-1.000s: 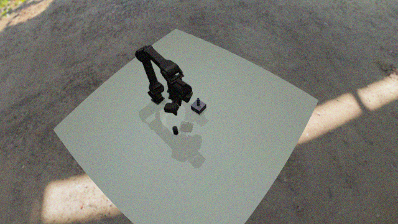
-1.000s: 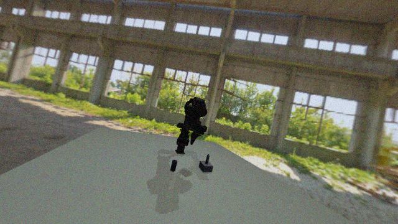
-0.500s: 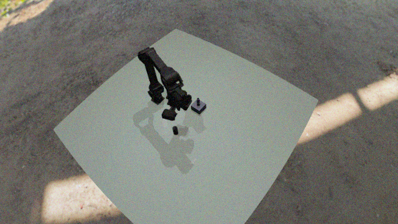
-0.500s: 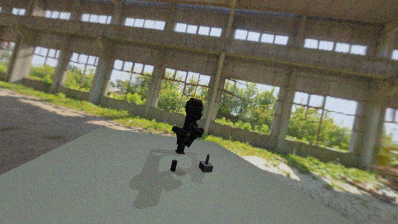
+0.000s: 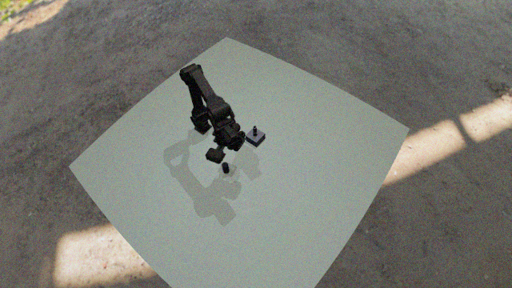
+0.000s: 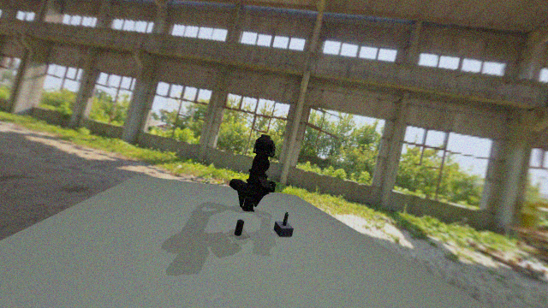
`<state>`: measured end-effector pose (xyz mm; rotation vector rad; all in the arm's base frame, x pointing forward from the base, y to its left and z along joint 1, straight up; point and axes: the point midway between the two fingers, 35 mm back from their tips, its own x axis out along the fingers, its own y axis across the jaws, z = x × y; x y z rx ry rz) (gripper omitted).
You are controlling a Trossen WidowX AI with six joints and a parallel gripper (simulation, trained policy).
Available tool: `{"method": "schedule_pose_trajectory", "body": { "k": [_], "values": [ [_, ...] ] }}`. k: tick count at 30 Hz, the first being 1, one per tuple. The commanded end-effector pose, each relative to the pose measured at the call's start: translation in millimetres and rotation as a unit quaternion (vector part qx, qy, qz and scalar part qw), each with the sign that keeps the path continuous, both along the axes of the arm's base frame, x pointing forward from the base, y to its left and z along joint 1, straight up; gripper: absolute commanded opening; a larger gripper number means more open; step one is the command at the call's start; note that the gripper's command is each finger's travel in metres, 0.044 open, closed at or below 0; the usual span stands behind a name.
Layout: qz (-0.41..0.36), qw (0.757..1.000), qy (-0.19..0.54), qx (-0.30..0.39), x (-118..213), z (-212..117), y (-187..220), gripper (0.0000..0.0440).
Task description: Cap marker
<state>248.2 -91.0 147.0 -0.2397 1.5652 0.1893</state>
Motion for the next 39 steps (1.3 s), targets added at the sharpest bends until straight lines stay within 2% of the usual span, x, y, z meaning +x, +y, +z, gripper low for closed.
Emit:
{"method": "schedule_pose_trajectory", "body": {
  "k": [1, 25, 39],
  "values": [
    [-0.004, 1.0, 0.006, 0.009, 2.4, -5.4, -3.8, 0.0313],
    [0.002, 0.997, 0.05, 0.053, 4.8, -56.1, -15.1, 0.028],
    [0.034, 0.996, 0.066, 0.057, 3.2, -86.9, -18.2, 0.0233]
  ]
}}
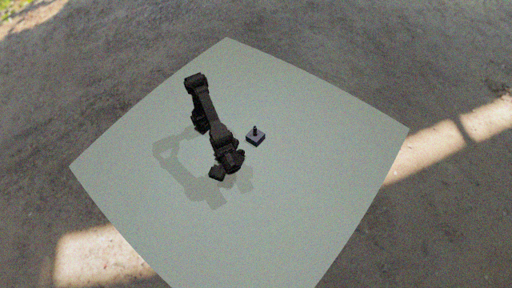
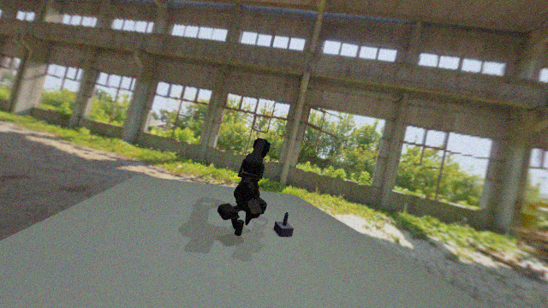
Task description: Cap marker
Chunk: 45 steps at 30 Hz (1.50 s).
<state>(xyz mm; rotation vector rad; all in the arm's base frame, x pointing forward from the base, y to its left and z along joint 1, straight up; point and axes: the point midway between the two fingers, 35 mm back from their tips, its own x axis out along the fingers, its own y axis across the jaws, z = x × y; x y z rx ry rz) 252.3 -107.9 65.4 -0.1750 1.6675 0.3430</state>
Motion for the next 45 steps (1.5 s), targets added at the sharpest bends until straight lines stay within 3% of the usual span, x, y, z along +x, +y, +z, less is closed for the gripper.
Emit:
{"method": "schedule_pose_trajectory", "body": {
  "k": [1, 8, 15, 26, 45],
  "values": [
    [0.012, 1.0, 0.003, -0.004, -1.0, -6.1, -1.7, 0.0226],
    [0.026, 1.0, -0.002, -0.017, 0.3, 0.7, -2.5, 0.0058],
    [0.048, 0.998, -0.02, -0.032, 8.0, 22.1, 2.2, 0.0008],
    [0.078, 0.995, -0.043, -0.039, 19.4, 56.4, 25.5, 0.0],
    [0.125, 0.991, -0.04, -0.027, 15.1, 89.4, 102.7, 0.0]
  ]
}}
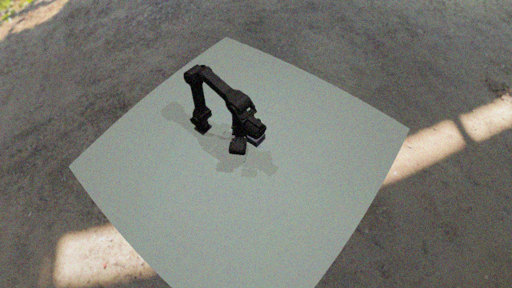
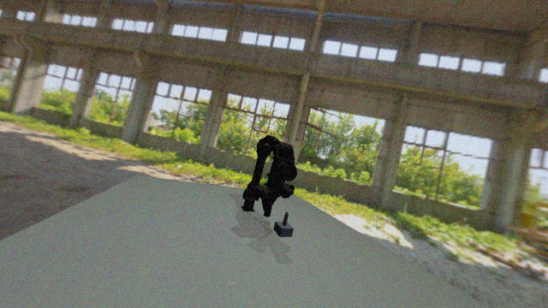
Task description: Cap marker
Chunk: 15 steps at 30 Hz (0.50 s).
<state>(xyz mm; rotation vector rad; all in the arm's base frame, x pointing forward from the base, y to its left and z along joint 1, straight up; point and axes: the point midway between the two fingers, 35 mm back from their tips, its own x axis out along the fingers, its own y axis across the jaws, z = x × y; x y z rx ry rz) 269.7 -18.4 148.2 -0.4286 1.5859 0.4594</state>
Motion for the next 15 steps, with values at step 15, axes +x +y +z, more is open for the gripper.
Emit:
{"method": "schedule_pose_trajectory", "body": {
  "k": [15],
  "values": [
    [0.046, 0.999, 0.004, 0.004, -17.9, 19.3, 71.7, 0.0]
  ]
}}
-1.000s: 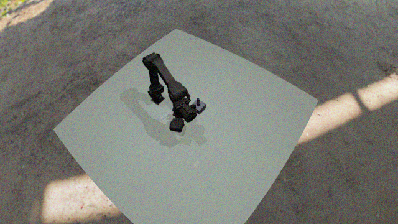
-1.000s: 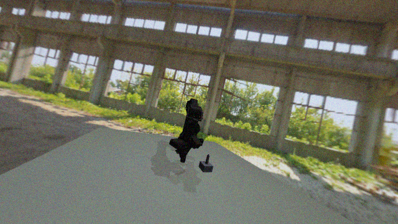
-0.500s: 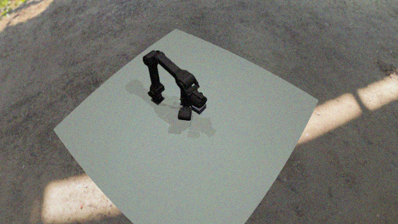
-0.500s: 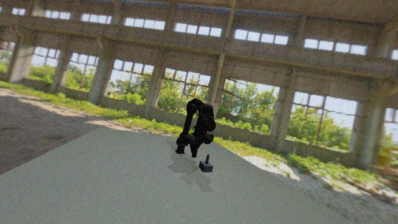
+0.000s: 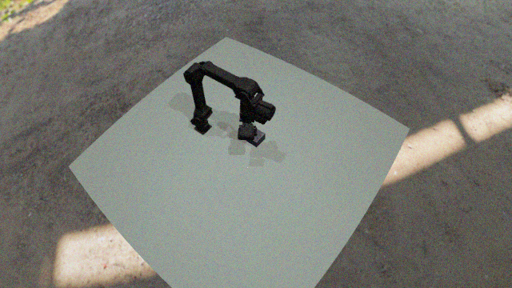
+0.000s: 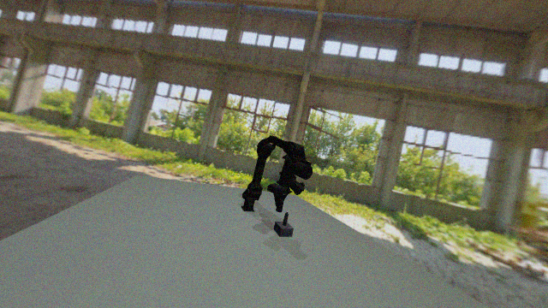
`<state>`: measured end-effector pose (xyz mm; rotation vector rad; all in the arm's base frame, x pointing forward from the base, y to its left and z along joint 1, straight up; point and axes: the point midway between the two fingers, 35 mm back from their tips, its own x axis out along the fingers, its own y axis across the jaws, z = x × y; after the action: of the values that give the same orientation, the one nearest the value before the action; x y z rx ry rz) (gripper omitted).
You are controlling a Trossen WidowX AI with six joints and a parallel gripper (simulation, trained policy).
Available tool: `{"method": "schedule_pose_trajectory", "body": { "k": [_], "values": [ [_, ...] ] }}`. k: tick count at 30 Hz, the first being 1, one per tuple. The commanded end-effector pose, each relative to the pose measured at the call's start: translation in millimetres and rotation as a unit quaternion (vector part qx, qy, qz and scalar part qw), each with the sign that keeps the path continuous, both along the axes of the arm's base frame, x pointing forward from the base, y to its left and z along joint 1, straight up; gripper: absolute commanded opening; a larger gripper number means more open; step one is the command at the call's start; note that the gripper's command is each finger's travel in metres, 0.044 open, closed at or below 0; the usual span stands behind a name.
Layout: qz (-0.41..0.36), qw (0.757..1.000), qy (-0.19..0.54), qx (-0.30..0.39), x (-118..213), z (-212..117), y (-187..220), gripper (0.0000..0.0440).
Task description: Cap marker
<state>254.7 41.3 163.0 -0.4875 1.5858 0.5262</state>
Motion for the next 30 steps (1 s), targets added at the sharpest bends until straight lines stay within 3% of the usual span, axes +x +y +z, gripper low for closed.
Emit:
{"method": "schedule_pose_trajectory", "body": {
  "k": [1, 14, 30],
  "values": [
    [0.009, 1.0, -0.004, 0.002, -3.8, 5.2, 15.5, 0.0],
    [0.029, 1.0, -0.008, 0.0, -10.3, 10.7, 47.9, 0.0],
    [0.029, 1.0, 0.007, -0.009, -10.9, -7.7, 53.3, 0.0]
  ]
}}
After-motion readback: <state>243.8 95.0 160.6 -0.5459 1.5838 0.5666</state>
